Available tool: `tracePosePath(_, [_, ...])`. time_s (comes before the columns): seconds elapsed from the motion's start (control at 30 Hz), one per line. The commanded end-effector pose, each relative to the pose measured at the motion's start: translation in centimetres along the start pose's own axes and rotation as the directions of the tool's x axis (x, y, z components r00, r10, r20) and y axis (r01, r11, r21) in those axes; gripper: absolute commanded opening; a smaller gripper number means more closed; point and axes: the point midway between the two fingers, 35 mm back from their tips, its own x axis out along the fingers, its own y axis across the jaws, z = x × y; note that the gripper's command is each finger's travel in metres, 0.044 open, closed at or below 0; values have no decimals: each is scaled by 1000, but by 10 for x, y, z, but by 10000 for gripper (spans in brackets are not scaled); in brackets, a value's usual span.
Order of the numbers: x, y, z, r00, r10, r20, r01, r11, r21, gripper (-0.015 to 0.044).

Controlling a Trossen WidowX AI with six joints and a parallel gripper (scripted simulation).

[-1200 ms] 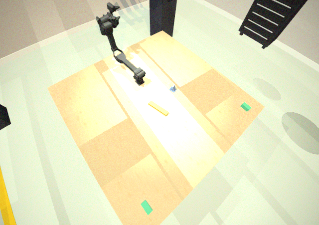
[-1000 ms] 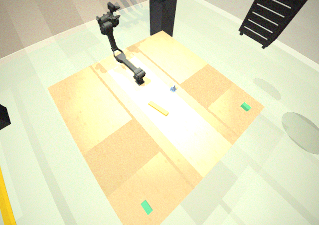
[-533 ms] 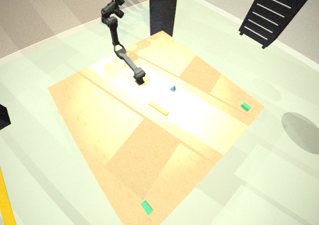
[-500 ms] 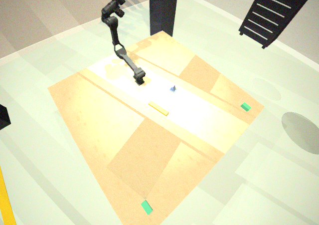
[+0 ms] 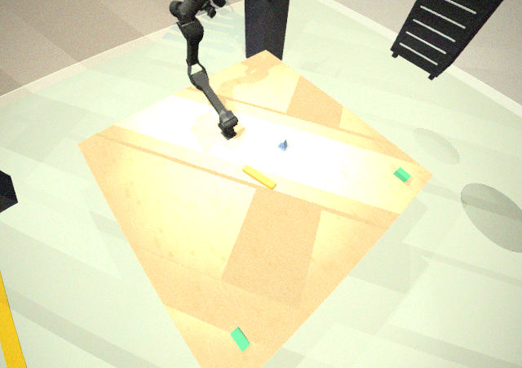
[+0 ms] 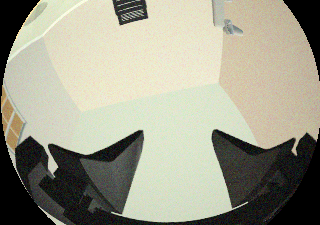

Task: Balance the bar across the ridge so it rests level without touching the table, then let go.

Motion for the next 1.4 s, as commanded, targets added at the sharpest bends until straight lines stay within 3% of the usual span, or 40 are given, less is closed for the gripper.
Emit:
tracePosePath(0.0, [0,53,-33,992,82,-92,-61,975,212,315])
tracePosePath(0.37, [-20,187,-84,904,348,-248,-115,757,643,315])
tracePosePath(0.7, [-66,308,-95,726,623,-291,-42,462,886,315])
tracePosePath(1.03, [-132,418,-73,473,858,-200,106,170,980,315])
tracePosePath(1.37, [-211,500,-21,175,985,9,315,-65,947,315])
